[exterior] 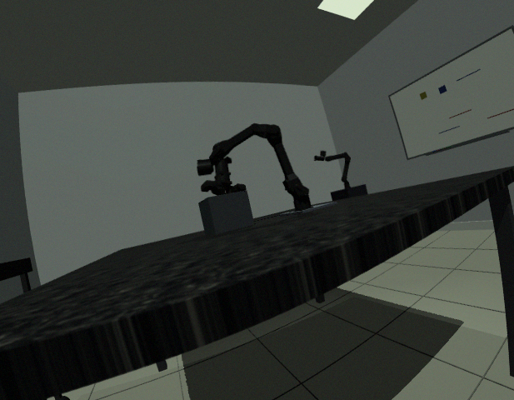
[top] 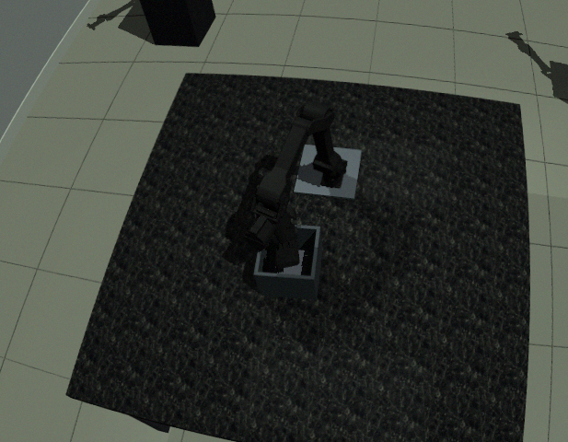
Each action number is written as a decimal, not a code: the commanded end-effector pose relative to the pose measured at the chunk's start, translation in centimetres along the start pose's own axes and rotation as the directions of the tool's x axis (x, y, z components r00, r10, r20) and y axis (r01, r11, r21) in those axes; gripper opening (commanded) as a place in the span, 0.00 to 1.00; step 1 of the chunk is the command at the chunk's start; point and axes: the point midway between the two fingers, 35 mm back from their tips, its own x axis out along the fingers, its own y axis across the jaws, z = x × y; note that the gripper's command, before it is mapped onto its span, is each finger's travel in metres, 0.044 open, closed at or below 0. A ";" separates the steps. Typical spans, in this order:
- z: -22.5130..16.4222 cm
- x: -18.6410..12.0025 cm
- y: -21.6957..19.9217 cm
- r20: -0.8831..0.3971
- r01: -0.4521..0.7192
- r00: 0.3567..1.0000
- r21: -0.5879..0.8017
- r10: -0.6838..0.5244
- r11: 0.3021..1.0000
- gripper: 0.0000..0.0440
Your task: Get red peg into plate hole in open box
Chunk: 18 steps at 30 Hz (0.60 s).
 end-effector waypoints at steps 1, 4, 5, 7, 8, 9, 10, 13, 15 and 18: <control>0.0 1.1 -0.1 -0.016 0.012 1.000 -0.018 -0.012 1.000 0.00; 0.1 1.9 0.0 -0.016 0.016 1.000 -0.035 -0.017 0.999 0.02; 0.1 2.0 -0.1 -0.017 0.021 1.000 -0.039 -0.021 0.999 0.07; 0.1 2.4 -0.3 -0.019 0.031 0.999 -0.047 -0.032 0.998 0.18; 0.1 2.6 -0.3 -0.020 0.036 0.999 -0.050 -0.037 0.998 0.24; 0.1 2.7 -0.4 -0.022 0.039 0.999 -0.053 -0.041 0.998 0.30; 0.1 2.8 -0.4 -0.023 0.042 0.999 -0.054 -0.044 0.998 0.34; 0.3 2.5 -0.7 -0.026 0.061 0.998 -0.051 -0.062 0.997 0.36; 0.5 2.2 -0.6 -0.041 0.056 0.997 -0.043 -0.057 0.998 0.36; 0.8 1.7 -0.1 -0.052 0.035 0.998 -0.044 -0.038 0.998 0.36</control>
